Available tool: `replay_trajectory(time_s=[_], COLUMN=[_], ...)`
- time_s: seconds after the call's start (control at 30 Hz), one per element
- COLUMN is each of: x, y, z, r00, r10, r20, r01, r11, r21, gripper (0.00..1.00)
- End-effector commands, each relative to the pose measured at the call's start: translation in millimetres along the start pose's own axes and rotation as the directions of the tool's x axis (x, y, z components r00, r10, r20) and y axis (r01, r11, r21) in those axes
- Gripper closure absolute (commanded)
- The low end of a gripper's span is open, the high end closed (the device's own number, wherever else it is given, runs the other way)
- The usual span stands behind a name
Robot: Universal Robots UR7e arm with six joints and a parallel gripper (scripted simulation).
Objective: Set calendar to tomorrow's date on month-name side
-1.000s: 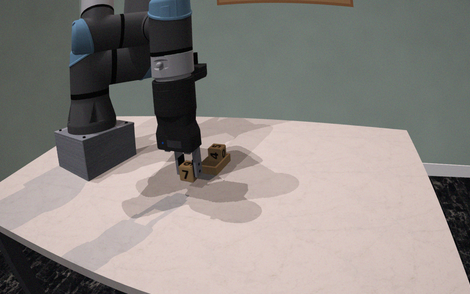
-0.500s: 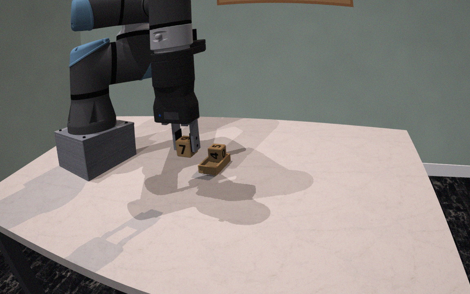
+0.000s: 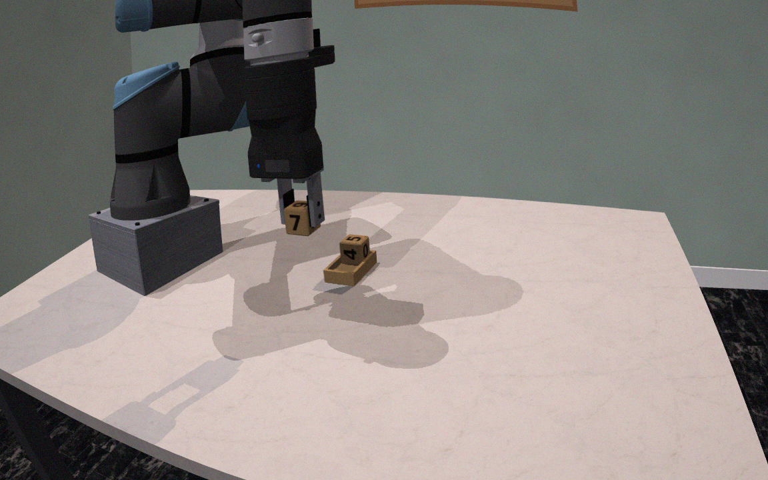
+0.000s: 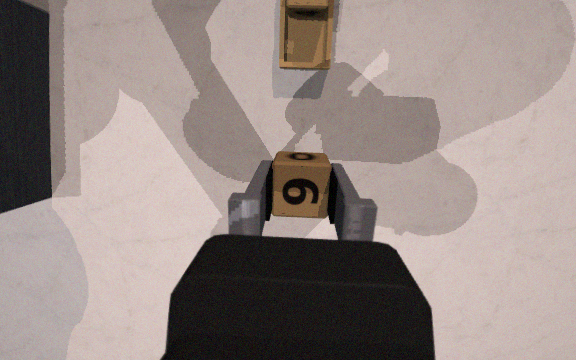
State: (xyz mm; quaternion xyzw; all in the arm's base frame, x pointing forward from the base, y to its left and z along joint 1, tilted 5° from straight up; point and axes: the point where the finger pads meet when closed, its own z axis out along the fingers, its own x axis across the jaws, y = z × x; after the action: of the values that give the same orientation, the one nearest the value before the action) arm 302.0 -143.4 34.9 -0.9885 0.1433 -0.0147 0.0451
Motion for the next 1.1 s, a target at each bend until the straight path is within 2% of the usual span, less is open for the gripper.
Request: replay_trajectory(time_s=[0.0,0.2,0.3,0.43,0.5,0.63,1.07], x=[0,1,2,2,2,0,-1], y=[0,-4,-25,-65,-65,-88,-90], z=[-0.8,-1.4,-3.8,-8.5,-8.5,-11.2,-11.3], r00=[1.000,1.000,1.000,1.000,1.000,1.000,1.000], r10=[0.000,0.000,-0.002,-0.005,-0.005,-0.007,-0.007], r20=[0.000,0.000,0.000,0.000,0.000,0.000,0.000], r01=[0.000,0.000,0.002,0.005,0.005,0.007,0.007], r11=[1.000,1.000,1.000,1.000,1.000,1.000,1.000], r21=[0.000,0.000,0.000,0.000,0.000,0.000,0.000], gripper=[0.43,0.43,0.43,0.43,0.43,0.43,0.43])
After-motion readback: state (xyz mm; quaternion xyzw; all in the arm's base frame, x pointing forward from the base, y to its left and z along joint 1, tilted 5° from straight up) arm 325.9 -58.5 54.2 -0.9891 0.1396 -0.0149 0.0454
